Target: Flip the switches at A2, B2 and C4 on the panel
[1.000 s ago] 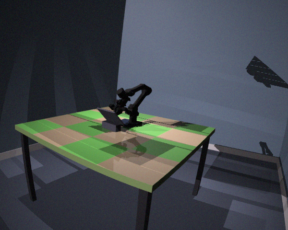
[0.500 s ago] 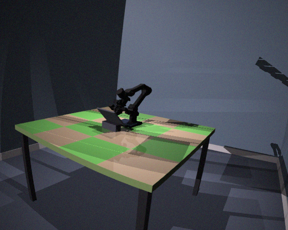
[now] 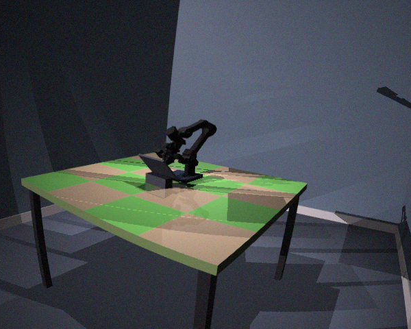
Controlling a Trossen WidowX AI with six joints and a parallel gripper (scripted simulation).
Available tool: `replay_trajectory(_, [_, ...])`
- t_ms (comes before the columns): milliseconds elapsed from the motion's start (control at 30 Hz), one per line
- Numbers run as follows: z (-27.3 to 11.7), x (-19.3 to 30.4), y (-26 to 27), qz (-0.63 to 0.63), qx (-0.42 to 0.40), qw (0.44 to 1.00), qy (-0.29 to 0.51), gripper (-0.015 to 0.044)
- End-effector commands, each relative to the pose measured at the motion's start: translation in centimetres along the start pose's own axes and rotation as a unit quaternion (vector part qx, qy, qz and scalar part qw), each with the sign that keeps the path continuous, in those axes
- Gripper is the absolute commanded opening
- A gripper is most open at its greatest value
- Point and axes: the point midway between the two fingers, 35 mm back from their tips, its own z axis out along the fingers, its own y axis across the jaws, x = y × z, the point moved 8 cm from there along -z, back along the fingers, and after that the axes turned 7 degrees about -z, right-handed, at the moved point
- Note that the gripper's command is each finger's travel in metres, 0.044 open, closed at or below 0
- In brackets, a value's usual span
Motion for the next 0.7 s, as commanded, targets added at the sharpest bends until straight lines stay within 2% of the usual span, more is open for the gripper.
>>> replay_trajectory(0, [0.1,-0.04,0.01,-0.003,-0.001,1.0,-0.001,0.0])
replay_trajectory(667, [0.37,-0.05,0.01,-0.003,-0.001,1.0,-0.001,0.0])
